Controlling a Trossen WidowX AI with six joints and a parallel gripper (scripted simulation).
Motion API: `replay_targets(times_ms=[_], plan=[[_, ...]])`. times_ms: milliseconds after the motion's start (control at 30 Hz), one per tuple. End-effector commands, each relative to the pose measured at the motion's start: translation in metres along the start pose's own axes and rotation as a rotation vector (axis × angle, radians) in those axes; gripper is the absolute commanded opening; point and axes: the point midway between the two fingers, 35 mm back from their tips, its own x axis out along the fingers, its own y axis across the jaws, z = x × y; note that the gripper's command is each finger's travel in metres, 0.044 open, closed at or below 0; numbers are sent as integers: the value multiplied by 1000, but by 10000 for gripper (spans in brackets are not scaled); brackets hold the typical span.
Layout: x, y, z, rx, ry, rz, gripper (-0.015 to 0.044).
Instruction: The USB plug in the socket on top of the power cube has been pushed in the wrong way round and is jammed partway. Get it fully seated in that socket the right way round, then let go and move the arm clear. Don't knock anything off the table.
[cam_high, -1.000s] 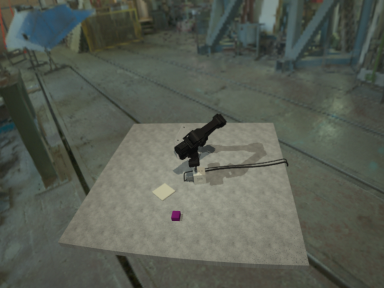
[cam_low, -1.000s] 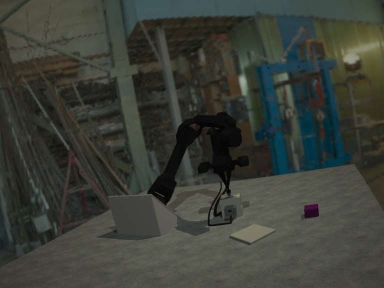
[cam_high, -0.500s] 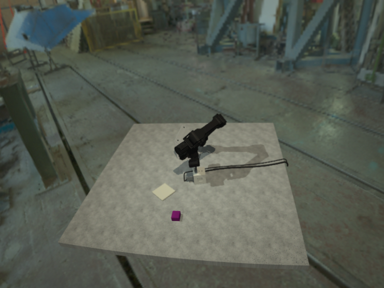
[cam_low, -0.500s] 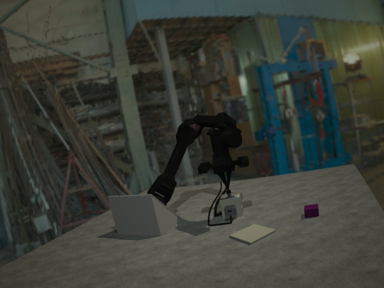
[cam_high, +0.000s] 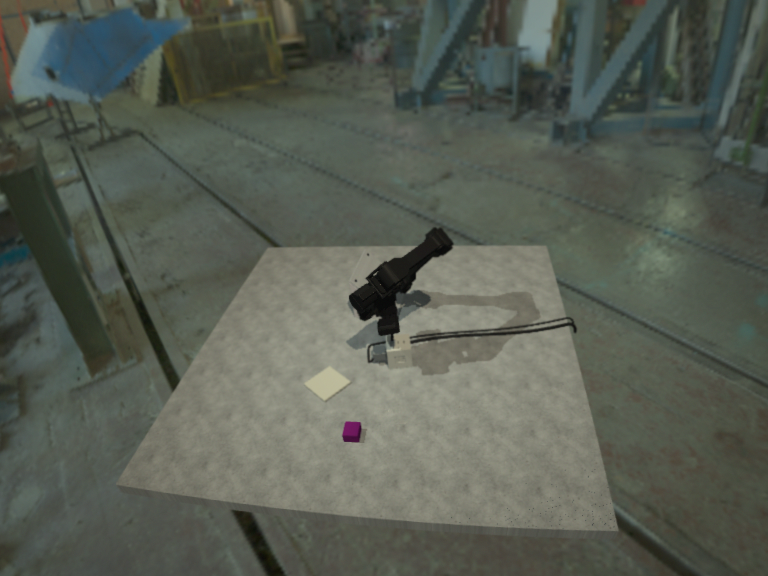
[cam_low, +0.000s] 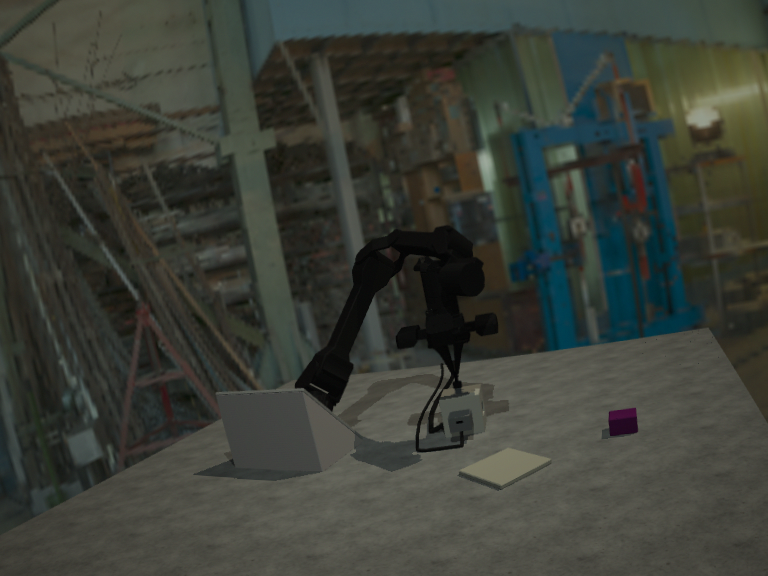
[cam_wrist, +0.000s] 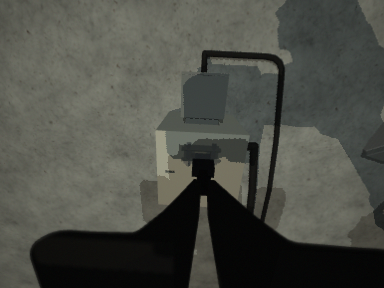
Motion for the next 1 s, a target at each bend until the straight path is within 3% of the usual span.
replay_targets(times_ms=[0,967], plan=[[1,1,0,3,3,6,0],[4,1,0,3,3,6,0]])
